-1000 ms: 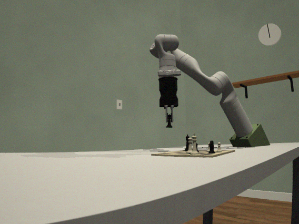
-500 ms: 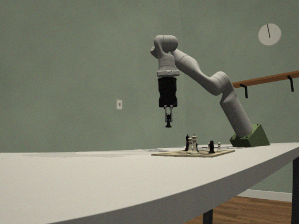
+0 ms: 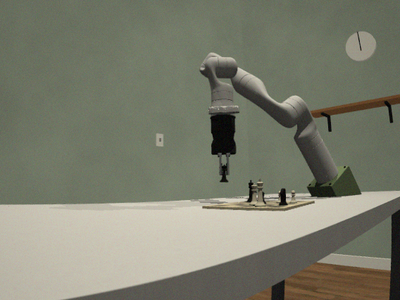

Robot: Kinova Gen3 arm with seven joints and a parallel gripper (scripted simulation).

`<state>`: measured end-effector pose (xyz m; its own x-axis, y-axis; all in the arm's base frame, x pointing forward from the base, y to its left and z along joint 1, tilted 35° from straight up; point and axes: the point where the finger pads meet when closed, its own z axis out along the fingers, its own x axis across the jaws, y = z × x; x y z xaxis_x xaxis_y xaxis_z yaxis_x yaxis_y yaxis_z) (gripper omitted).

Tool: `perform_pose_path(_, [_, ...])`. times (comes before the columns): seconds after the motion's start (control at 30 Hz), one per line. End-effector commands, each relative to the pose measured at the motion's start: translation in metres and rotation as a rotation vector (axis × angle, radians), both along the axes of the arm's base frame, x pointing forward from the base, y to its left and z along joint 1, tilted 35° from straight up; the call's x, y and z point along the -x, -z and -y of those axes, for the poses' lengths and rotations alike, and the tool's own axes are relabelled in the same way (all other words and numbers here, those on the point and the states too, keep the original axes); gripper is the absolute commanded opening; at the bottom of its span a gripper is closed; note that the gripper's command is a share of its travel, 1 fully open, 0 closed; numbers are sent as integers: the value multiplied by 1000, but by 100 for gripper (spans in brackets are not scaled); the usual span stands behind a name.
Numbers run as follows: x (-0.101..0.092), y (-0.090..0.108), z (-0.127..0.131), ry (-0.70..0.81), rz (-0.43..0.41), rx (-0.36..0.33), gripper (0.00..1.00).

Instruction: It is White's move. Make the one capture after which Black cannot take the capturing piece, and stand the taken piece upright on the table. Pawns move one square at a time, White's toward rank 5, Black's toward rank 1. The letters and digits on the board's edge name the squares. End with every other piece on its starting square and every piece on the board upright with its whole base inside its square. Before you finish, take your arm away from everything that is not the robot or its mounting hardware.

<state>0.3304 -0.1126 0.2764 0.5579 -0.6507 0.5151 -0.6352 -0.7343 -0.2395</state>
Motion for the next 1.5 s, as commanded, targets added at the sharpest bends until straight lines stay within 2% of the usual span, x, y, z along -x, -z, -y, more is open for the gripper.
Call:
perform_pose_path(0.0, [-9, 12, -3, -15, 1, 7, 0])
perform_pose_path(0.07, [-9, 12, -3, -15, 1, 7, 0])
perform_pose_path(0.37, [-29, 41, 4, -15, 1, 7, 0])
perform_pose_path(0.53, [-35, 47, 4, -20, 6, 7, 0])
perform_pose_path(1.47, [-37, 49, 5, -19, 8, 6, 0])
